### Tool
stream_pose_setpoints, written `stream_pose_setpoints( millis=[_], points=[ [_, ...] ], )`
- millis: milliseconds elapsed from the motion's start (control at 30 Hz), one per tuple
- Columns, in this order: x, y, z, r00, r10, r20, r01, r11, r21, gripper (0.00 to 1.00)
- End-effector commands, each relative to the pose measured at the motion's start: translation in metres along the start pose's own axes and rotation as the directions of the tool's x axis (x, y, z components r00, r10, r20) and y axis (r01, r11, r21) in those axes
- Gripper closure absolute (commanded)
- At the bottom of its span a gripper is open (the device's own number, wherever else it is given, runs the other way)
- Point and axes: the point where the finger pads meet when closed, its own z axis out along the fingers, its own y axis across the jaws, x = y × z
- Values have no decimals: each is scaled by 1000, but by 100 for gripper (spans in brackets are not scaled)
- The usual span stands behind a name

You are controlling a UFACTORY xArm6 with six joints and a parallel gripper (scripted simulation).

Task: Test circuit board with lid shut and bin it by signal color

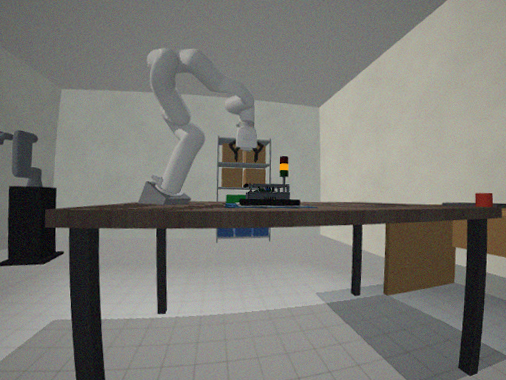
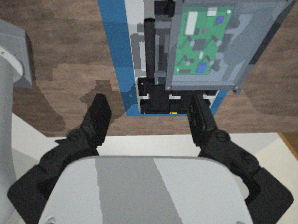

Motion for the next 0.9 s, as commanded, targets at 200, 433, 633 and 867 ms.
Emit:
stream_pose_setpoints(
  millis=[200,433,633,867],
  points=[
    [0,1,-1,1000,1,-2,-1,1000,-2,0],
    [0,1,-1,1000,1,-2,-1,1000,-2,0],
    [0,1,-1,1000,1,-2,-1,1000,-2,0],
    [0,1,-1,1000,1,-2,-1,1000,-2,100]
  ],
)
